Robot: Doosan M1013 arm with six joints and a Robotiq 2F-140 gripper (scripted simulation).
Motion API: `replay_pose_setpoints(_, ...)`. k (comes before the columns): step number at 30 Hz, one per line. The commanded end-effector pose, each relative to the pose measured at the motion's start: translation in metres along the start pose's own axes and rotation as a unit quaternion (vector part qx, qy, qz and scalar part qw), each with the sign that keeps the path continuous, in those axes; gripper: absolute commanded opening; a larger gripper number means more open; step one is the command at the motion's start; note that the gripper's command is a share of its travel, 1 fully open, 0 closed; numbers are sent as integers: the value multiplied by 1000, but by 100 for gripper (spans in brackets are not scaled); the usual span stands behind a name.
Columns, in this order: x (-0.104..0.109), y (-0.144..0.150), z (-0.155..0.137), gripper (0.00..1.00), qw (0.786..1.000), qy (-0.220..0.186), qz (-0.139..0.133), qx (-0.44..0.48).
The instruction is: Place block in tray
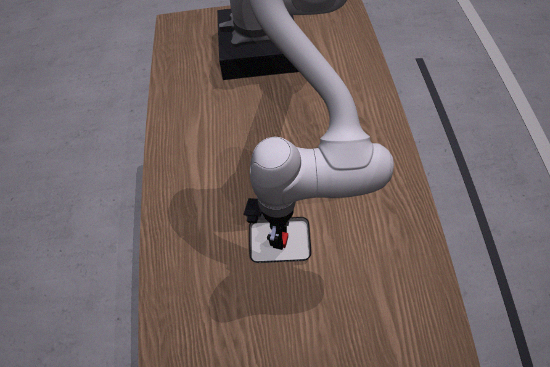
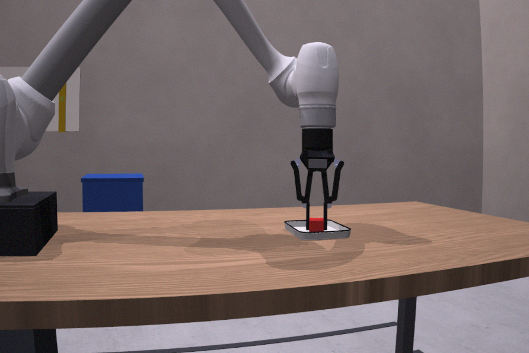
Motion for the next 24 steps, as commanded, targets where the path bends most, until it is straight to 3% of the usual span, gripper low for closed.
replay_pose_setpoints(1, -3, 0, -1, 10, 1000, 0, 1, 0)
replay_pose_setpoints(7, -3, 0, -1, 10, 1000, 0, 1, 0)
replay_pose_setpoints(8, -3, 0, -1, 41, 1000, 0, 1, 0)
replay_pose_setpoints(24, -3, 0, -1, 41, 1000, 0, 1, 0)
Point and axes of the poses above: the point where the finger pads meet when closed, its own x axis back along the fingers, its own y axis across the jaws, z = x × y, the point moved 2 cm from there along x, back along the fingers, and after that the axes turned 14 degrees about x, right-handed, at the moved point
